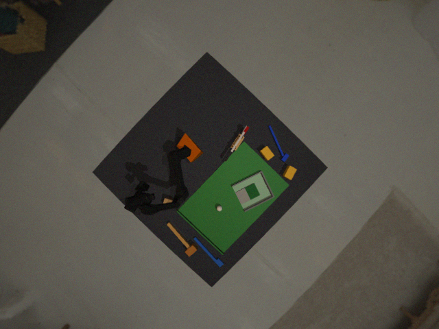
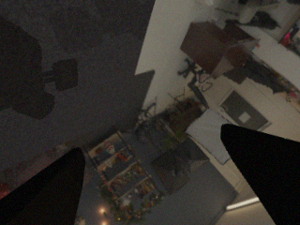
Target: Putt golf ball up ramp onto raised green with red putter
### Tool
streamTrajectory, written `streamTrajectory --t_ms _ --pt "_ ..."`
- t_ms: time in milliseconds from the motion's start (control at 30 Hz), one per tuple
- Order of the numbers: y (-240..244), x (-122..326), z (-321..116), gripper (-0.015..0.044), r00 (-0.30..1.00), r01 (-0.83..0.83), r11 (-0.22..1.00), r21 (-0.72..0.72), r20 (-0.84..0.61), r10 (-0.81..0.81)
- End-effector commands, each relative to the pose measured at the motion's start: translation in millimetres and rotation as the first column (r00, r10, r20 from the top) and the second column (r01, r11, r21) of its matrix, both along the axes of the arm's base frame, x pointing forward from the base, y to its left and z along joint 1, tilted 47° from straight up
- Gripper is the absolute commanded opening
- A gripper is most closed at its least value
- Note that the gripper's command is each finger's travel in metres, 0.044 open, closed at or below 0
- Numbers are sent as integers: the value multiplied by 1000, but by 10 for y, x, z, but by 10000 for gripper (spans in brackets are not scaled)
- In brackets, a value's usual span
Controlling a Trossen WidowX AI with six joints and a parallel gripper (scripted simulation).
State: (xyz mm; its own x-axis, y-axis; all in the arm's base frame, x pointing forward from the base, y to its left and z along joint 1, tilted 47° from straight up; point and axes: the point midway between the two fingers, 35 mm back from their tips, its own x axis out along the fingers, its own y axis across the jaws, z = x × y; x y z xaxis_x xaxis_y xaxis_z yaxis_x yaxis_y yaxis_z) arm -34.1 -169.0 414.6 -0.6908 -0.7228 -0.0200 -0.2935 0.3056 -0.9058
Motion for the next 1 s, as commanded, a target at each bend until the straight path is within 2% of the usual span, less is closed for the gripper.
streamTrajectory --t_ms 0,133,267,400,533,733,967 --pt "16 -23 2 426 1000 8 1000 -4 6 -8" --pt "365 -448 21 440 977 178 982 -69 133 -168" --pt "864 -865 -15 440 897 383 914 -130 288 -335" --pt "1475 -1186 -119 440 762 588 791 -168 444 -471" --pt "2141 -1358 -296 440 586 765 618 -179 591 -554" --pt "3104 -1314 -672 440 299 942 304 -144 772 -561" --pt "4055 -864 -1249 440 -8 995 -91 -33 913 -409"
